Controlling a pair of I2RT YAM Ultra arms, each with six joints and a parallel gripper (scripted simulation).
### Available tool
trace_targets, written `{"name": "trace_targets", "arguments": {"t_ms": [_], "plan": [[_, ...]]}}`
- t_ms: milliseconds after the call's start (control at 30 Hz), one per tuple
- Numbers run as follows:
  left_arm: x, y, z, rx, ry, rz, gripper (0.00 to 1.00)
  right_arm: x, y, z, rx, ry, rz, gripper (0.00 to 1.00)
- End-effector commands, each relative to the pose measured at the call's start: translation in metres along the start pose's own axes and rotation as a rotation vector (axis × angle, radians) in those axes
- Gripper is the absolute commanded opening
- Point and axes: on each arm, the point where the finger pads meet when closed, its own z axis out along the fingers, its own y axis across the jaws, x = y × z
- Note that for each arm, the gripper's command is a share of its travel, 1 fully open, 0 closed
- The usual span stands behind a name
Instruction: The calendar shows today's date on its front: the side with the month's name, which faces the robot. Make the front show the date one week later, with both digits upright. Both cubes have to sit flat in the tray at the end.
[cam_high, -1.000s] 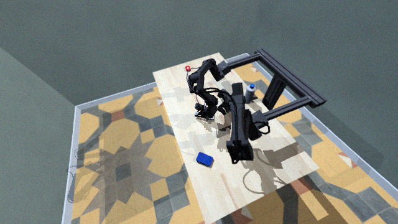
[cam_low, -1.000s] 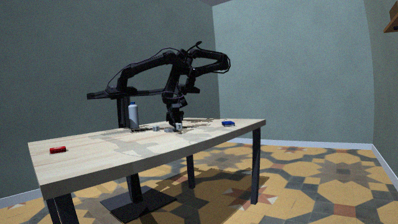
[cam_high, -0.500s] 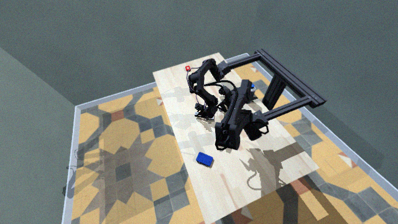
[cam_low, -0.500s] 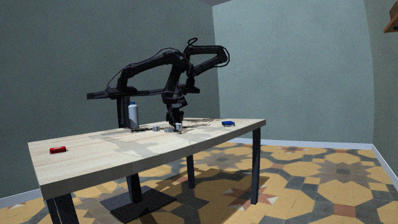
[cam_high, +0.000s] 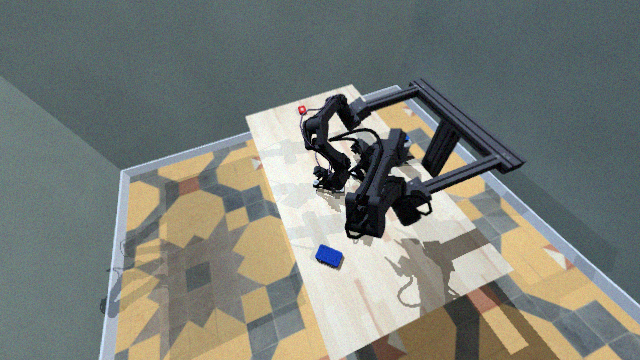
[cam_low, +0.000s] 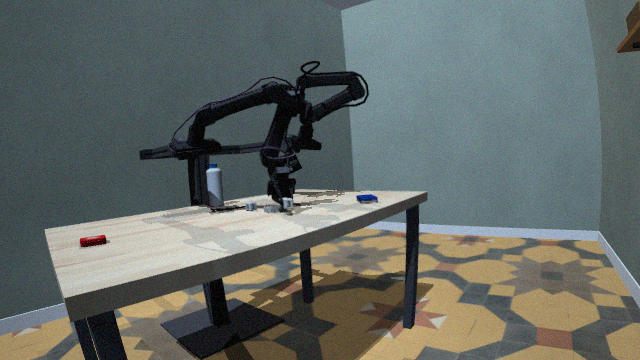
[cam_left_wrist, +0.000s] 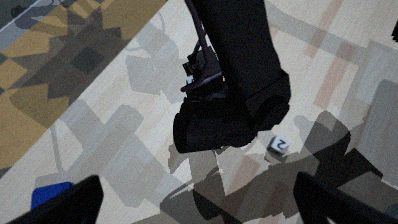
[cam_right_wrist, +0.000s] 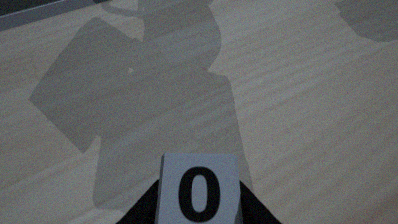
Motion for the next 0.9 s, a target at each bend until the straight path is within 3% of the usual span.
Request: {"name": "trace_targets", "arguments": {"t_ms": [0, 500, 600, 700, 867], "plan": [[-0.010, 0.002, -0.005, -0.004, -0.026, -0.003, 1.00, 0.006, -0.003, 0.005, 0.007, -0.014, -0.013, 0.27], [-0.010, 0.002, -0.005, -0.004, -0.027, -0.003, 1.00, 0.024, -0.002, 0.021, 0.005, -0.010, -0.013, 0.27], [-0.010, 0.002, -0.005, -0.004, -0.027, -0.003, 1.00, 0.016, 0.008, 0.014, -0.005, -0.019, 0.001, 0.27], [-0.010, 0.002, -0.005, -0.004, -0.027, -0.003, 1.00, 0.016, 0.010, 0.007, -0.009, -0.018, 0.002, 0.57], [-0.010, 0.002, -0.005, -0.004, -0.027, -0.003, 1.00, 0.012, 0.016, -0.004, -0.012, -0.017, 0.018, 0.57]]}}
